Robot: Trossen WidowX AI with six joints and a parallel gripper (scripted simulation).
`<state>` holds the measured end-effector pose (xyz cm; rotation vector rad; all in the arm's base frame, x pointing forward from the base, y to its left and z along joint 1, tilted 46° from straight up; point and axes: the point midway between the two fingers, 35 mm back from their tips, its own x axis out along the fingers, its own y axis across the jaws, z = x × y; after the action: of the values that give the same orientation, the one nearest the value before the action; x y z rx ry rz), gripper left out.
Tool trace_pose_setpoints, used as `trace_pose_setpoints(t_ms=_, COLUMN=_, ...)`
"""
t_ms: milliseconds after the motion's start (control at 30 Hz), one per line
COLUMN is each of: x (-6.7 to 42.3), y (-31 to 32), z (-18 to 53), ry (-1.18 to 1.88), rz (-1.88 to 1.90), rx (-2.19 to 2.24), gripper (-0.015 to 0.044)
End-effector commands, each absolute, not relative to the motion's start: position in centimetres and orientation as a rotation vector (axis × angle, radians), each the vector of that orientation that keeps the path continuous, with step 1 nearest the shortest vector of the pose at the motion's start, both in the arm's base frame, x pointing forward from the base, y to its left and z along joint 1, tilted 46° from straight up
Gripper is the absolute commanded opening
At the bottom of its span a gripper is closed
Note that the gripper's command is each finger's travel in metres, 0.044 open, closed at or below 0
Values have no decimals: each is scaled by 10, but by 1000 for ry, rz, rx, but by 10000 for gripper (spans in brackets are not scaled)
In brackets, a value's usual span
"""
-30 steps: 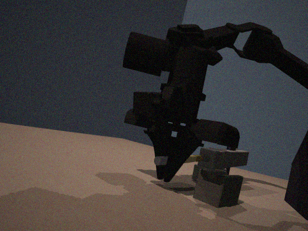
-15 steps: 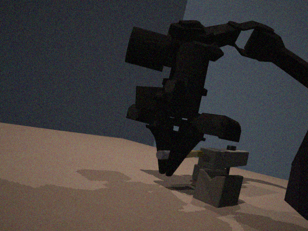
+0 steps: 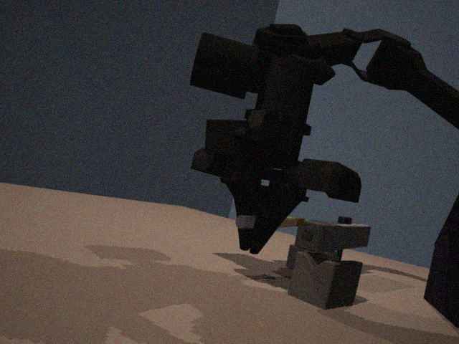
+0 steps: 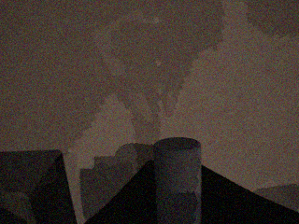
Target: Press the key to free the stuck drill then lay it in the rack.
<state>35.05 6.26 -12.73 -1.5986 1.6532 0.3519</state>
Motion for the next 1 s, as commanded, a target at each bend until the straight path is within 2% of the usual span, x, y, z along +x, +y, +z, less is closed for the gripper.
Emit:
trace_pose_setpoints(t_ms=0, x=350, y=65, z=-125, ry=1652, rz=353, rx=-1593, gripper=0)
trace_pose_setpoints(t_ms=967, x=348, y=76, z=-113, ry=1652, rz=354, rx=-1592, gripper=0)
